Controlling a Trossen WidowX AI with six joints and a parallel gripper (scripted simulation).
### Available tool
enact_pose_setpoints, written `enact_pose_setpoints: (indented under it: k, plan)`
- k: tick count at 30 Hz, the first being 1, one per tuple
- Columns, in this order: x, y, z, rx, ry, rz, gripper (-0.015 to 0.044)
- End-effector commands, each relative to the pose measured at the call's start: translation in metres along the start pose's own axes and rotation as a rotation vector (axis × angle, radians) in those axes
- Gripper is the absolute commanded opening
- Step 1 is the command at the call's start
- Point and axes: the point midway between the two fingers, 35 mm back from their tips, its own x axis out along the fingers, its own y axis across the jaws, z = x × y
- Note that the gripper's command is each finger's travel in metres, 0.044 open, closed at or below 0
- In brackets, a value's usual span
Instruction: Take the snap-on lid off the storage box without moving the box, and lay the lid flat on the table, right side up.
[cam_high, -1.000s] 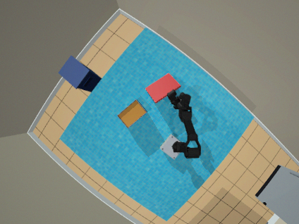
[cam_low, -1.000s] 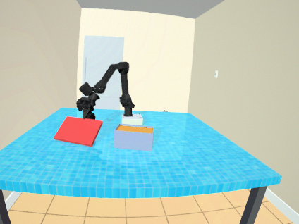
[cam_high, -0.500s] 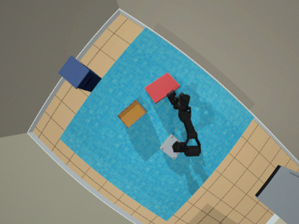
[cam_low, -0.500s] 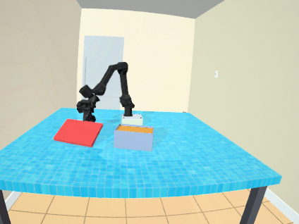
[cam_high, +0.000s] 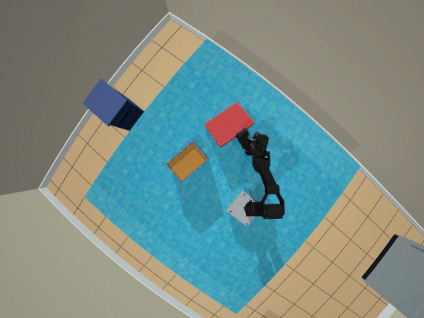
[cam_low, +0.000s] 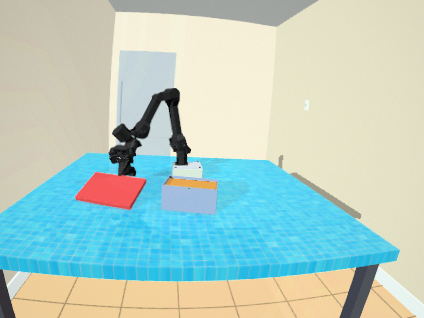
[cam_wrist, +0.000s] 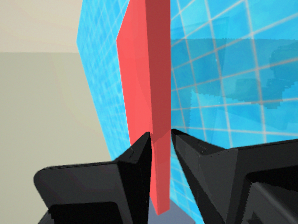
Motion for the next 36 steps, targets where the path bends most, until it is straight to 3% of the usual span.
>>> enact_pose_setpoints:
  k: [1, 10, 12, 18, 36]
  plan:
    - [0.0, 0.0, 0.0, -0.001, 0.002, -0.004, 0.0026]
    - [0.0, 0.001, 0.0, -0.001, 0.004, -0.009, 0.0263]
    - [0.0, 0.001, 0.0, -0.001, 0.004, -0.009, 0.0275]
    - [-0.008, -0.007, 0.0, -0.001, 0.004, -0.01, 0.0433]
    - [-0.036, -0.03, 0.0, -0.001, 0.004, -0.013, 0.044]
